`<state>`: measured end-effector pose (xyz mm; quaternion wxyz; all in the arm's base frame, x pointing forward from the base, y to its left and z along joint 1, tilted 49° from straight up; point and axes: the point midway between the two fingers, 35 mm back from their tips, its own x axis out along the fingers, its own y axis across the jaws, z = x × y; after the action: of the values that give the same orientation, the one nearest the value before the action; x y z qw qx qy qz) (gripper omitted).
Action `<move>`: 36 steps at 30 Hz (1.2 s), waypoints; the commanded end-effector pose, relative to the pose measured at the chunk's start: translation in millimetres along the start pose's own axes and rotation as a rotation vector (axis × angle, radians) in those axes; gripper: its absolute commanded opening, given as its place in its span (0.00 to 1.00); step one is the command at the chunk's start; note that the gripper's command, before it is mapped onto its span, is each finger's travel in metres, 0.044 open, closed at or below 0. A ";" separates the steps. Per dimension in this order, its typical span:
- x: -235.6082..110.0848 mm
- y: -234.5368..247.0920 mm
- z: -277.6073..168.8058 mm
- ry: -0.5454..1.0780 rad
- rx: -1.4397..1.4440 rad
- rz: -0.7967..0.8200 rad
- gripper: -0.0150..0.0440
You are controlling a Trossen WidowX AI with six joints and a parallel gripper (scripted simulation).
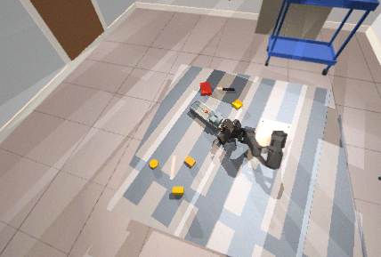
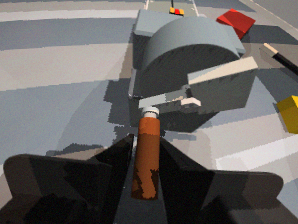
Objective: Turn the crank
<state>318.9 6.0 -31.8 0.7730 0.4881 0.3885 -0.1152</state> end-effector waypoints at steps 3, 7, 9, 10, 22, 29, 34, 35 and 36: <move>0.1 -0.6 0.4 -0.004 0.006 -0.003 0.25; 0.0 -0.2 0.0 -0.004 0.006 -0.003 0.25; -0.1 -0.1 0.1 -0.004 0.006 -0.003 0.25; -0.1 -0.1 0.2 -0.004 0.006 -0.003 0.25; -3.2 2.3 2.8 -0.005 0.006 -0.003 0.25; -6.1 4.0 5.6 -0.005 0.006 -0.003 0.25; -8.2 4.6 7.7 -0.005 0.005 -0.003 0.25; -8.7 4.6 8.1 -0.005 0.005 -0.003 0.25; -9.1 4.7 8.5 -0.005 0.005 -0.003 0.25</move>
<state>319.5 1.8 -24.1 0.7704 0.4900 0.3899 -0.1198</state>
